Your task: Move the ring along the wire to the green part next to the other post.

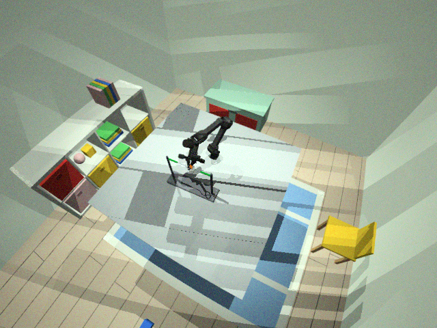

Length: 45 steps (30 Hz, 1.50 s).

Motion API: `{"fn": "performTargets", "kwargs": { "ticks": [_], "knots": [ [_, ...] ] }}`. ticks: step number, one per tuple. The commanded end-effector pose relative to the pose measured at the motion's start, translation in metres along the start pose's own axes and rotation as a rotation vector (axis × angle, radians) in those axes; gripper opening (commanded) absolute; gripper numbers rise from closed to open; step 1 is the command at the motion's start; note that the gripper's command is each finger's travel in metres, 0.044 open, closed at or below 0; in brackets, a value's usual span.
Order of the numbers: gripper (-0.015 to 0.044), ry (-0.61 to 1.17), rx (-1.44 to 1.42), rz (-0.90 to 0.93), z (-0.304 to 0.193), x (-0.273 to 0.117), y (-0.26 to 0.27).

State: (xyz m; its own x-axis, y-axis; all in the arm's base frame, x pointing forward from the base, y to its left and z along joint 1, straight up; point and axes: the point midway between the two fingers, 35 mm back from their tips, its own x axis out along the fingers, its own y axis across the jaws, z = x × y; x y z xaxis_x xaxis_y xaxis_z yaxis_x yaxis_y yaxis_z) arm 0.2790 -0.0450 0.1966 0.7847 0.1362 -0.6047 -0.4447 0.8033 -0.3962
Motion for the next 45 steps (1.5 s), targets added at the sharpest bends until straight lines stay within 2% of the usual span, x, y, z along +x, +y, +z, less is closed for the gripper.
{"fn": "performTargets", "kwargs": {
  "ticks": [1, 15, 34, 45],
  "knots": [
    [-0.0150, 0.001, 0.058, -0.011, -0.001, 0.000, 0.012],
    [-0.0150, -0.149, 0.298, -0.088, 0.008, 0.021, 0.052],
    [-0.0150, -0.175, 0.550, -0.156, 0.031, 0.027, 0.096],
    [-0.0150, -0.178, 0.580, -0.165, 0.040, 0.028, 0.109]
  ]
}}
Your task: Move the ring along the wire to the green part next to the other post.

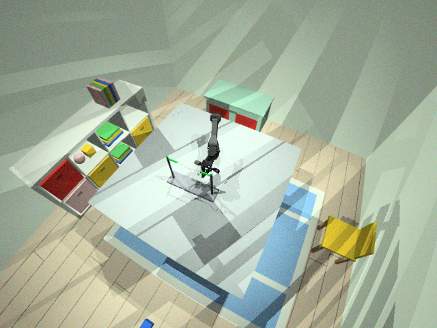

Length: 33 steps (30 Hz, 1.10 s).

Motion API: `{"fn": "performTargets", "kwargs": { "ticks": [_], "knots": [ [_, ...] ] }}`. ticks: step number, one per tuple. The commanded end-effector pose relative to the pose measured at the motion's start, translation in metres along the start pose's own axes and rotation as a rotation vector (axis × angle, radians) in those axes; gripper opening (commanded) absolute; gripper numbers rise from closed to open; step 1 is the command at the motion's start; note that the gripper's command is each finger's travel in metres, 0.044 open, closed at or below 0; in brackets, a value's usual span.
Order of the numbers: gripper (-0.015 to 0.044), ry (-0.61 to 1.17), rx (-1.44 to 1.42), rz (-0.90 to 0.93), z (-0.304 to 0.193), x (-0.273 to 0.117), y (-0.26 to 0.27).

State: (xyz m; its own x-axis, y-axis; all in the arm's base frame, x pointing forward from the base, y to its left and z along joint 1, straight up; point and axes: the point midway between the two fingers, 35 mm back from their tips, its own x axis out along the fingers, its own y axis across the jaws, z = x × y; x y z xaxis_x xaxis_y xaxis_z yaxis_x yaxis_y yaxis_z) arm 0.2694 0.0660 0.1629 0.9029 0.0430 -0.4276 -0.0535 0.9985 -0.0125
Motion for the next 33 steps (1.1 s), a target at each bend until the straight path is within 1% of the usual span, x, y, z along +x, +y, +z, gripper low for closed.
{"fn": "performTargets", "kwargs": {
  "ticks": [1, 22, 33],
  "knots": [
    [-0.0150, -0.004, 0.011, -0.006, 0.001, 0.000, 0.005],
    [-0.0150, -0.007, 0.015, -0.010, 0.001, 0.000, 0.026],
    [-0.0150, -0.007, 0.015, -0.011, -0.012, 0.006, 0.027]
  ]
}}
